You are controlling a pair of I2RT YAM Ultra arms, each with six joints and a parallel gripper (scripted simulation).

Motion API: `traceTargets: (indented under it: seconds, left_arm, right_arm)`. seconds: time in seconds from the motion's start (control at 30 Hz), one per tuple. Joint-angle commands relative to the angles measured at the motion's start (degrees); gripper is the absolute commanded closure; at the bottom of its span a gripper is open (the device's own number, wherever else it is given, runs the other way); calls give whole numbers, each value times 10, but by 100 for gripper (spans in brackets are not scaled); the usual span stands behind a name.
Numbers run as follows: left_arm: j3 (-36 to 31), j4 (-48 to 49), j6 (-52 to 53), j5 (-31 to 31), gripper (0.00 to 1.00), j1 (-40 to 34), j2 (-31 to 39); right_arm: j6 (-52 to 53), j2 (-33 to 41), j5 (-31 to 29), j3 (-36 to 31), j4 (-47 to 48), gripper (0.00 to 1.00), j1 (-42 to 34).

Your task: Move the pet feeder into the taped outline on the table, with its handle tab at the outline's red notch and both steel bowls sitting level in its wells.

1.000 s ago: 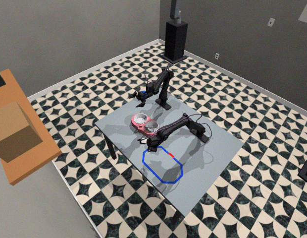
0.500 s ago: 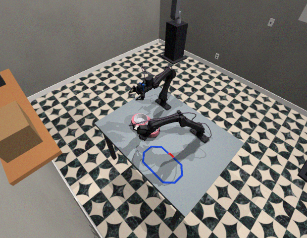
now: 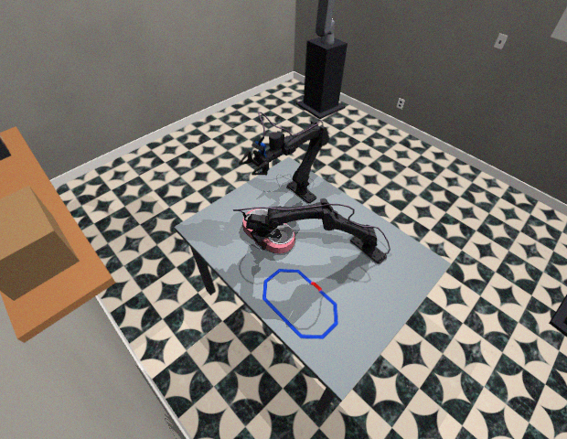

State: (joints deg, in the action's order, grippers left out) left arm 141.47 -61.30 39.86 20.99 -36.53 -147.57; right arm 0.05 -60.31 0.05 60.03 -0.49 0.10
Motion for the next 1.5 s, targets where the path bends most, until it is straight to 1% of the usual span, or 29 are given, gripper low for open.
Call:
traceTargets:
  seconds: [0.0, 0.03, 0.1, 0.13, 0.23, 0.27, 0.3, 0.4, 0.47, 0.5, 0.53, 0.6, 0.63, 0.8, 1.2, 1.47]
  left_arm:
    - [25, -5, 6, 10, 70, -12, 7]
    - [20, -4, 7, 15, 70, -27, -2]
    - [23, -5, 7, 15, 70, -27, -4]
    - [23, -5, 7, 16, 70, -27, 23]
    - [26, -5, 7, 16, 70, -23, 23]
    - [26, -6, 2, 16, 70, -13, 14]
    - [23, -4, 1, 15, 70, -7, 33]
    - [27, -4, -1, 14, 70, -8, 20]
    - [25, -6, -1, 15, 70, -9, 23]
    - [20, 11, 0, 15, 70, -14, 35]
    - [-4, 8, 0, 15, 70, -20, 24]
    - [-12, 17, -1, 15, 70, -26, 25]
    - [-16, 21, -1, 14, 70, -14, 25]
    - [-30, 31, -1, 14, 70, -11, 32]
    - [-87, 81, -4, 13, 70, -14, 38]
    - [-108, 103, -4, 12, 70, -12, 38]
  right_arm:
    - [6, 19, 10, 19, -18, 0, 7]
    - [-4, 23, 6, 20, -7, 0, 6]
    - [-4, 23, 6, 22, -8, 0, 6]
    - [-4, 22, 7, 20, -6, 0, -2]
    - [-4, 24, 6, 21, -6, 0, -2]
    - [-2, 10, 3, 13, -5, 0, 0]
    - [-2, -4, -2, -3, 8, 0, -8]
    - [-1, -10, -3, -13, 8, 0, -2]
    - [-1, 0, -2, 2, -3, 0, -2]
    - [-1, 11, -2, 1, -3, 0, -2]
    - [-1, 17, -2, 1, -3, 0, -2]
    - [-1, 18, -2, 1, -3, 0, -2]
    - [-1, 18, -2, 1, -3, 0, -2]
    - [-1, 18, -2, 1, -3, 0, -2]
    - [-1, 18, -2, 1, -3, 0, -2]
    - [-1, 18, -2, 1, -3, 0, -2]
